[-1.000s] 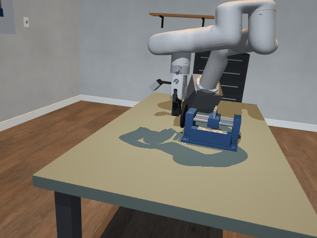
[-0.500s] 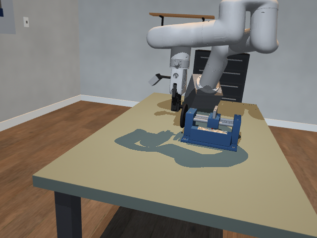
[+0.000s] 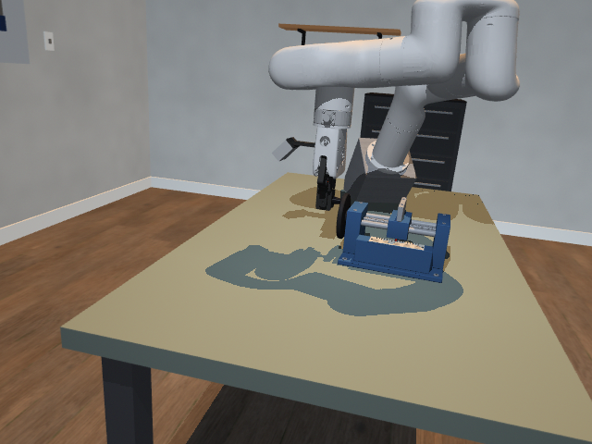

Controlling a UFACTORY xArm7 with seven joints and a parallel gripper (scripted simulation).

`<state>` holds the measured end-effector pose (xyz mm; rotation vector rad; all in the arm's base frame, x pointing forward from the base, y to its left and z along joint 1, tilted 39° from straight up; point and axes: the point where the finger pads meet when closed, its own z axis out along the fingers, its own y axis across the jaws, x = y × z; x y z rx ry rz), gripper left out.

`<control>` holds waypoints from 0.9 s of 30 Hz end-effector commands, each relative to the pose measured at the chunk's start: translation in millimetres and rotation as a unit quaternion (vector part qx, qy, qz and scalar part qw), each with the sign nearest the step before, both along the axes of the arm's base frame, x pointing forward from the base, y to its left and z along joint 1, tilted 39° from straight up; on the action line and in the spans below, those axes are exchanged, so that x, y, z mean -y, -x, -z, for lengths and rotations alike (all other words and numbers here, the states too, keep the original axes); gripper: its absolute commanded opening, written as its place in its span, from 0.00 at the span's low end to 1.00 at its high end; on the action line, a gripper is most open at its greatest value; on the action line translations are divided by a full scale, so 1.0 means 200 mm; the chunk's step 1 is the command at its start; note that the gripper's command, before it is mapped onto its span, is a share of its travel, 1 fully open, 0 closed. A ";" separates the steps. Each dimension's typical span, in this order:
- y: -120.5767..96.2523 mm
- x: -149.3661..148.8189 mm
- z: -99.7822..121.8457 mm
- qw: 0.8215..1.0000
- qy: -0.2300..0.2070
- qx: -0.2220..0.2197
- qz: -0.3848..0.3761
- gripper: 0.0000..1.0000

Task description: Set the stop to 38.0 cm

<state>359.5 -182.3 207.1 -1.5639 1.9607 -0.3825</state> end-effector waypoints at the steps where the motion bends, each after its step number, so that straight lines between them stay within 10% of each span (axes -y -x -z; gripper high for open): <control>1: -0.07 0.02 -0.01 1.000 0.000 -0.001 0.001 0.06; 27: -0.23 -0.02 0.20 1.000 0.000 0.000 0.001 0.06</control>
